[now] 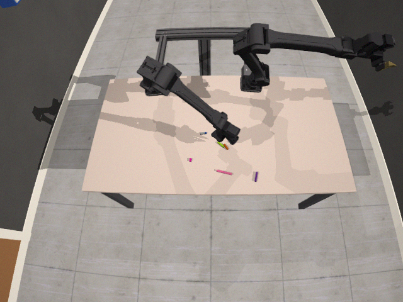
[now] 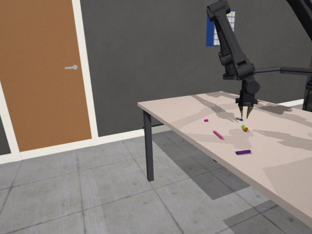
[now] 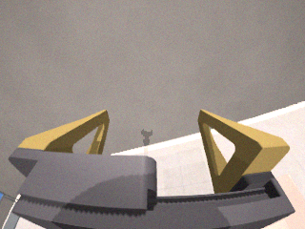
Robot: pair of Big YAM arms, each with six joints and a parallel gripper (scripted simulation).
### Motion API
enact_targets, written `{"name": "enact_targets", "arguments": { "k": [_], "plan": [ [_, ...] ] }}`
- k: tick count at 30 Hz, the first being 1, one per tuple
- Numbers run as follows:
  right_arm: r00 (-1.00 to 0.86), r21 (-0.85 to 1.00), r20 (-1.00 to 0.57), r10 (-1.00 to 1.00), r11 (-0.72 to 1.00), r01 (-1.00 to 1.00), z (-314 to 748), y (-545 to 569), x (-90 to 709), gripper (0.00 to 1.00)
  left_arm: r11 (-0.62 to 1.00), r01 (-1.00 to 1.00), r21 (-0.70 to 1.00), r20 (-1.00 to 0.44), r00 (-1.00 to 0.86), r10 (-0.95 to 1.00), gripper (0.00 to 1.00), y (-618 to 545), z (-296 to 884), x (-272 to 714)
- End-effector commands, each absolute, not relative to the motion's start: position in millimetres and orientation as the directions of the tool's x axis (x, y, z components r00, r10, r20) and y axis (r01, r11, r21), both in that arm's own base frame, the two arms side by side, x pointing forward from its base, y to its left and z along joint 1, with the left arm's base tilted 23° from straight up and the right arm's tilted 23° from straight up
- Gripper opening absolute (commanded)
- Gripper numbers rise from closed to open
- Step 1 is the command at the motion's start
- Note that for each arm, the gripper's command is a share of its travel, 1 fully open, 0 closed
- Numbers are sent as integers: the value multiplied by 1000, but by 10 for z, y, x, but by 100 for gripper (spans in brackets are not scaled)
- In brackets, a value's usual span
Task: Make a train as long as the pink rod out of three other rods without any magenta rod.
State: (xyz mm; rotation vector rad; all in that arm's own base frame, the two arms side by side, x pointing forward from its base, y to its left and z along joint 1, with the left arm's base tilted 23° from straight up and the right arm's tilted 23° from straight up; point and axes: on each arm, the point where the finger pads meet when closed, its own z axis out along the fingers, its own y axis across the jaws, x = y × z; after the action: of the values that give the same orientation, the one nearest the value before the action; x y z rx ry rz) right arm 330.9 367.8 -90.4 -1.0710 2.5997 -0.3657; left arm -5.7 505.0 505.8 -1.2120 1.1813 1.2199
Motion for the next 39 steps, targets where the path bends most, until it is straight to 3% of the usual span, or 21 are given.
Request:
{"name": "enact_targets", "arguments": {
  "k": [1,39],
  "plan": [
    [-668,-334,-219,-711,698,-633,-888,3816,3487,23,-23,-1000,0,-994,-2,106,100,5027,5538,-109],
    [-667,-334,-221,-711,698,-633,-1157,3769,3581,23,-23,-1000,0,-994,-2,106,100,5027,5538,-109]
  ]
}}
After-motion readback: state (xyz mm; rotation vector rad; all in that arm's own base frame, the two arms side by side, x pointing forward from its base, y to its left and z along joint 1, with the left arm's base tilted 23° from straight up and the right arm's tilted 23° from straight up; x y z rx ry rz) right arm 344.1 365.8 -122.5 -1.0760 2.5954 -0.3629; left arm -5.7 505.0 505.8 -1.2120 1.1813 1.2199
